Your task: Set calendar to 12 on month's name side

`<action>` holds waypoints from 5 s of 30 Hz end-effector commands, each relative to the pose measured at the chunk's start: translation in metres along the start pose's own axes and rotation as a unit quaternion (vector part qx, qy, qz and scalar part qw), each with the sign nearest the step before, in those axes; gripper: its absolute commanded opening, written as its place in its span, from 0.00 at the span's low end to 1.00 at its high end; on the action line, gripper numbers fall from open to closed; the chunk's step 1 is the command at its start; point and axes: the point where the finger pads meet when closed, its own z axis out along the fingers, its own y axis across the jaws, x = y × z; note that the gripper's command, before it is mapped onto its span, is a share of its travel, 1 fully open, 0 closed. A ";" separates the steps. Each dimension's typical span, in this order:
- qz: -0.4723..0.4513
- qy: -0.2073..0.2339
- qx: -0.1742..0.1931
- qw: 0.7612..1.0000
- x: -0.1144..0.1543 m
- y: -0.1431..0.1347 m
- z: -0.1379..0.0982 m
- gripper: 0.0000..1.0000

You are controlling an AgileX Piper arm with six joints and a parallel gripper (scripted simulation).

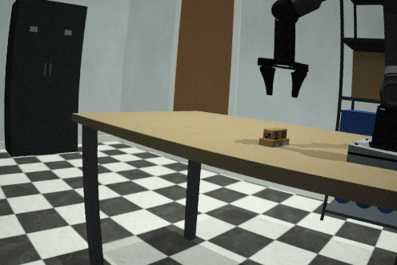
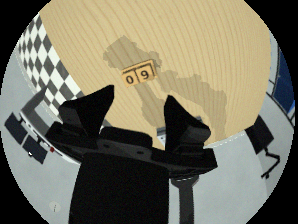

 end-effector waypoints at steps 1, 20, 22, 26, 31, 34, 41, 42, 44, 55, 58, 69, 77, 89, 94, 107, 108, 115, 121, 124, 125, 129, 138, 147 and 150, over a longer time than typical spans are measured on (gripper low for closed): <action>-0.073 0.005 -0.002 0.997 0.001 -0.001 0.003 1.00; -0.633 0.003 -0.008 0.774 0.002 -0.001 0.017 1.00; -0.657 0.003 -0.008 0.754 0.002 -0.001 0.017 1.00; -0.721 0.003 -0.009 0.693 0.002 -0.001 0.019 1.00; -0.795 0.002 -0.010 0.606 0.002 -0.002 0.022 1.00; -0.824 0.001 -0.010 0.566 0.002 -0.002 0.023 1.00; -0.851 0.000 -0.010 0.525 0.002 -0.002 0.023 1.00; -0.854 0.000 -0.010 0.520 0.002 -0.002 0.024 1.00; -0.858 0.000 -0.010 0.514 0.002 -0.002 0.024 1.00; -0.860 0.000 -0.010 0.511 0.002 -0.002 0.024 0.64; -0.860 0.000 -0.010 0.511 0.002 -0.002 0.024 0.64; -0.860 0.000 -0.010 0.511 0.002 -0.002 0.024 0.64; -0.860 0.000 -0.010 0.511 0.002 -0.002 0.024 0.64; -0.860 0.001 -0.009 0.510 0.002 -0.002 0.024 0.64; -0.861 0.001 -0.007 0.509 0.002 -0.002 0.025 0.64; -0.863 0.002 -0.001 0.506 0.002 -0.002 0.036 0.64; -0.863 0.002 -0.001 0.506 0.002 -0.002 0.036 0.64; -0.863 0.002 -0.001 0.506 0.001 -0.001 0.046 0.64; -0.863 0.002 -0.001 0.506 0.001 -0.001 0.056 0.64; -0.863 0.002 -0.001 0.506 0.001 -0.001 0.059 0.64; -0.863 0.002 -0.001 0.506 0.001 -0.001 0.059 0.64; -0.863 0.002 -0.001 0.506 0.001 -0.001 0.065 0.64; -0.863 0.002 -0.001 0.506 0.000 -0.001 0.074 0.64; -0.863 0.001 0.000 0.506 0.000 0.000 0.076 0.64; -0.863 0.001 0.000 0.506 0.000 0.000 0.076 0.64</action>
